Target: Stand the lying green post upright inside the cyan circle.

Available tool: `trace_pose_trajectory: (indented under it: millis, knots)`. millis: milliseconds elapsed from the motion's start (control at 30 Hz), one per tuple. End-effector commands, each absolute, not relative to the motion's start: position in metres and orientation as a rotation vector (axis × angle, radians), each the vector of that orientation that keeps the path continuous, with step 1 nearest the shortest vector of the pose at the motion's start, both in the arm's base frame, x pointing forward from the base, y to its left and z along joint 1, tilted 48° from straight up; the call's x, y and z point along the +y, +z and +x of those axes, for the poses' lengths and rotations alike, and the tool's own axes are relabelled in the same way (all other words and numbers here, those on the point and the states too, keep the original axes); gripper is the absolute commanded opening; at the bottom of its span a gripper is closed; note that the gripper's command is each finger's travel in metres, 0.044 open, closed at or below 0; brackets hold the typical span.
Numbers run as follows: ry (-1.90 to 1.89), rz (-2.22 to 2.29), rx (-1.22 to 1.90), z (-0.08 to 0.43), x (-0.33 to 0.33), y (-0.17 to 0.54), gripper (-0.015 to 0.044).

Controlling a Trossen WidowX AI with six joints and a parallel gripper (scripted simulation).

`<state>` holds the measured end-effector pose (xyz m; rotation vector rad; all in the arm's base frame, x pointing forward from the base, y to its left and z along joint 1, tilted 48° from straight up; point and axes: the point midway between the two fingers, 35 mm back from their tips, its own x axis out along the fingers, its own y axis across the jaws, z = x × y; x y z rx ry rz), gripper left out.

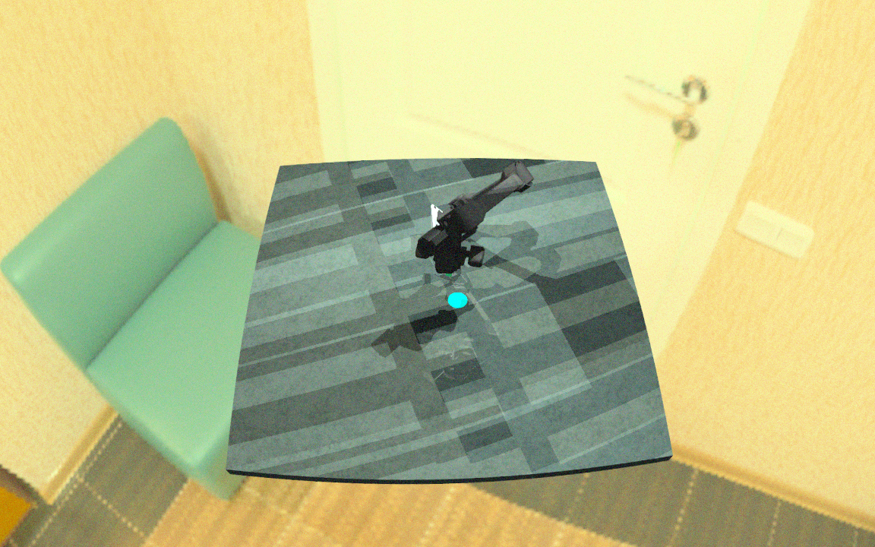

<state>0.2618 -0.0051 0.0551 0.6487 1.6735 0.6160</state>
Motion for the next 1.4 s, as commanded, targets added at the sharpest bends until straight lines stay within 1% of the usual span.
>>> trace_pose_trajectory:
  millis: [0,367,1367]
  knots:
    - [0.564,0.706,1.704,0.257,0.003,0.064,0.0023]
    - [0.486,0.780,1.741,0.253,0.014,0.076,0.0023]
    - [0.337,0.667,1.677,0.238,0.017,0.076,0.0023]
